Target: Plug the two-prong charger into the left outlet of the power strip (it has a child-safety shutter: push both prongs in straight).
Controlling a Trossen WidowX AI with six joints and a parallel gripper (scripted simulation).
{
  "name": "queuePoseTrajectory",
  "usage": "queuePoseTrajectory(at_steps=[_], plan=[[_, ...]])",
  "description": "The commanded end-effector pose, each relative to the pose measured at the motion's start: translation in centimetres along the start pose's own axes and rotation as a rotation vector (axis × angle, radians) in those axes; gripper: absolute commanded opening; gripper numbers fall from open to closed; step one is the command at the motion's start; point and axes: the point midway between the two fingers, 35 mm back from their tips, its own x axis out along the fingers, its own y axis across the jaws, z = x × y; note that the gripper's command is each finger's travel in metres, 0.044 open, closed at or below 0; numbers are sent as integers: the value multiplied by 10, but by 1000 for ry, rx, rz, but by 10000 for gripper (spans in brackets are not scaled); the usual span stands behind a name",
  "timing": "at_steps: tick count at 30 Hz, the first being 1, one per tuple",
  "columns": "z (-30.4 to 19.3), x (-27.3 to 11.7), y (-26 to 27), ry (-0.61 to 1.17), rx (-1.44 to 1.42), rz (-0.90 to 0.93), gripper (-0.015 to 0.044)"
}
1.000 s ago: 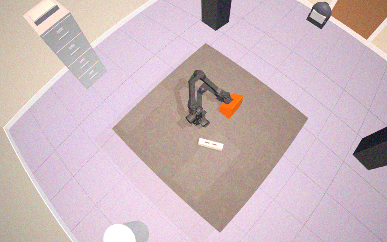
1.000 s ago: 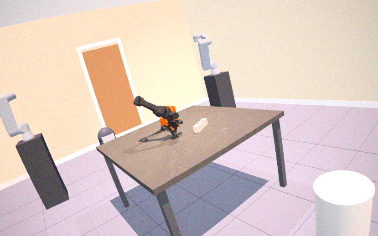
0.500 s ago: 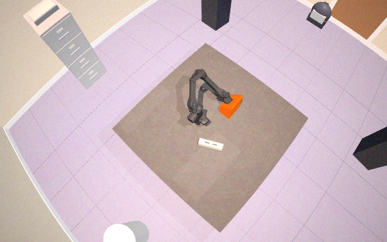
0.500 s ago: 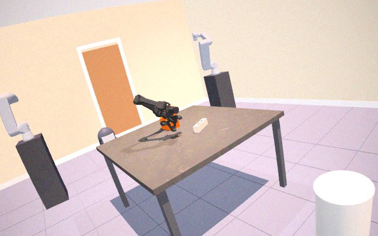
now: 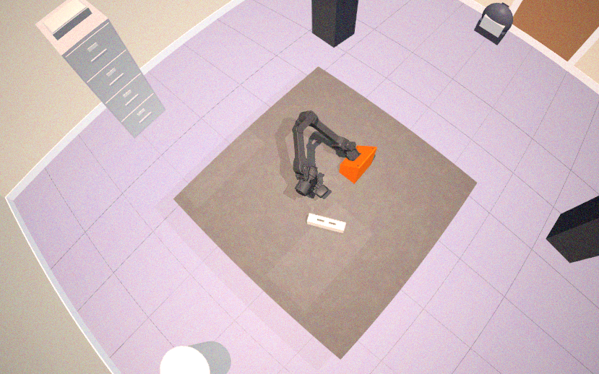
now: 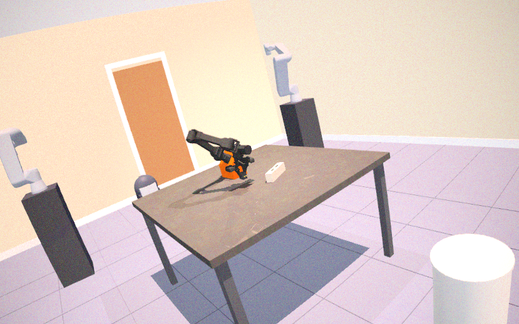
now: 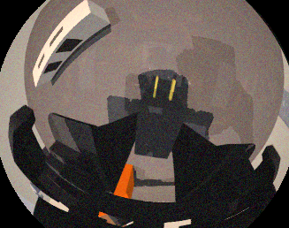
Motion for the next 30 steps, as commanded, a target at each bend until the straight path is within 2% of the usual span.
queuePoseTrajectory(at_steps=[1, 30], plan=[[2, 0, 11, -6, -31, 4, 0], [-2, 14, 77, -6, -226, -1, 0]])
